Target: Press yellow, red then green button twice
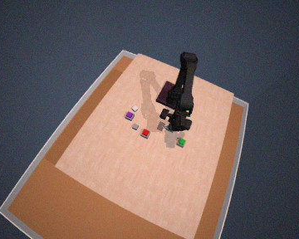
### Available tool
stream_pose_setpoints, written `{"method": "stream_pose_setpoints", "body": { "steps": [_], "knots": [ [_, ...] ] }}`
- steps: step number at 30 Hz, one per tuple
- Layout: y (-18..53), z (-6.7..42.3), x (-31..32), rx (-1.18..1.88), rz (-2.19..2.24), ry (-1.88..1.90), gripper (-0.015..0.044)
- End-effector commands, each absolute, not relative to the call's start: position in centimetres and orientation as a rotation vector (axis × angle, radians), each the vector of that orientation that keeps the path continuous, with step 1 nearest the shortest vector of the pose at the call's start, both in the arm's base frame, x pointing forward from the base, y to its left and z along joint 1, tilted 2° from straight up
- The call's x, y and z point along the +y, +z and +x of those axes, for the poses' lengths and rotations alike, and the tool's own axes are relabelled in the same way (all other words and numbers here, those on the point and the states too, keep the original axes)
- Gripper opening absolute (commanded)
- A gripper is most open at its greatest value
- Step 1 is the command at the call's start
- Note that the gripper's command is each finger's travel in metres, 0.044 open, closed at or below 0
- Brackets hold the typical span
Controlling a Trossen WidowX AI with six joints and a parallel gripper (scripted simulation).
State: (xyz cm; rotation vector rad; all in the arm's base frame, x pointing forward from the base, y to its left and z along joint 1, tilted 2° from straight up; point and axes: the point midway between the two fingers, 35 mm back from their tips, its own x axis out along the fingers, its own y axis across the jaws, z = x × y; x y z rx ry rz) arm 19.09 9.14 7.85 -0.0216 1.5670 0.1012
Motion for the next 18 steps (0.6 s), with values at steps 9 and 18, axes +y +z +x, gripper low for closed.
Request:
{"method": "stream_pose_setpoints", "body": {
  "steps": [9,18],
  "knots": [
    [6.0,19.1,9.2,1.567,-0.022,0.095,0.0020],
    [4.7,19.1,9.2,1.567,-0.022,0.095,0.0020]
  ]
}}
